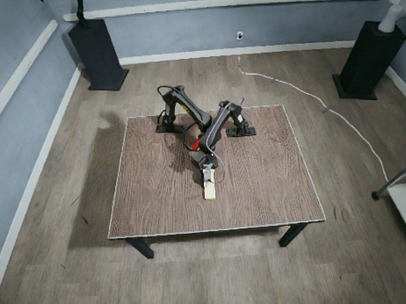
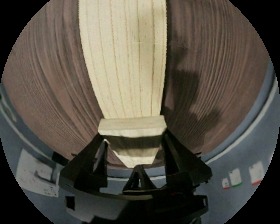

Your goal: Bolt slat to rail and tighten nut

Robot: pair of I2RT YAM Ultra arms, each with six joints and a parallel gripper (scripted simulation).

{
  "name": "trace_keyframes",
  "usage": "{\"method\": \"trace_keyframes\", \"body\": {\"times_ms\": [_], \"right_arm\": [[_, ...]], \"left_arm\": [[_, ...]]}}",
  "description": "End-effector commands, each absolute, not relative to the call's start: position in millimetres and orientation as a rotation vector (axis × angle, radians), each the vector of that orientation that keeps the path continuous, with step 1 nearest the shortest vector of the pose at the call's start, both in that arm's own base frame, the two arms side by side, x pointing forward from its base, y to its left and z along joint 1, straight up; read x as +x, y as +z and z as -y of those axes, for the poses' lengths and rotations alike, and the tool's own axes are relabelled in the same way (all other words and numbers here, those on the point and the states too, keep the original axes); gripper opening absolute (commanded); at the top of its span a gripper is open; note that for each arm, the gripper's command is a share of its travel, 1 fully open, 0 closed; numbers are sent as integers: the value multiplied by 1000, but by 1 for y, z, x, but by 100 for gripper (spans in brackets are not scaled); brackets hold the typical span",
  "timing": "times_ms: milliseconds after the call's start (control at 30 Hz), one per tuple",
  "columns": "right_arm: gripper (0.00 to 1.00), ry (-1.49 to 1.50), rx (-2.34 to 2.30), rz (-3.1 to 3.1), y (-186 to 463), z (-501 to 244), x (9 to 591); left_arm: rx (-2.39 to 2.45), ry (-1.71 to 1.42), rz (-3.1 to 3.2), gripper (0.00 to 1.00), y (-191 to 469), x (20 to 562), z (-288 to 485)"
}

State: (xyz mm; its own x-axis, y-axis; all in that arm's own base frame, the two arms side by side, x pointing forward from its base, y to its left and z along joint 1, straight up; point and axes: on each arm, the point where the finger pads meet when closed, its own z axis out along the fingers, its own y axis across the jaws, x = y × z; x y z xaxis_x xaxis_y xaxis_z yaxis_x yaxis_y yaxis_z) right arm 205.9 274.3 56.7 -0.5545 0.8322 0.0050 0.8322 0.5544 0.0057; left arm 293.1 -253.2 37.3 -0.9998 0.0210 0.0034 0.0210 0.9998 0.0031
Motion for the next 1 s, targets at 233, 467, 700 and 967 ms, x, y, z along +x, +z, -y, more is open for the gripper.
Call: {"method": "trace_keyframes", "body": {"times_ms": [233, 467, 700, 967], "right_arm": [[34, -30, -1483, 2769, 60, -276, 207], [34, -29, -1483, 2769, 60, -276, 207], [34, -29, -1188, 2910, 61, -276, 207], [34, -26, -547, 3100, 62, -276, 207]], "left_arm": [[-34, 8, 3149, 72, 41, 295, 255], [-34, 8, 3149, 72, 41, 295, 255], [-34, 8, 3149, 72, 41, 295, 255], [-34, 8, 3149, 72, 41, 295, 255]]}}
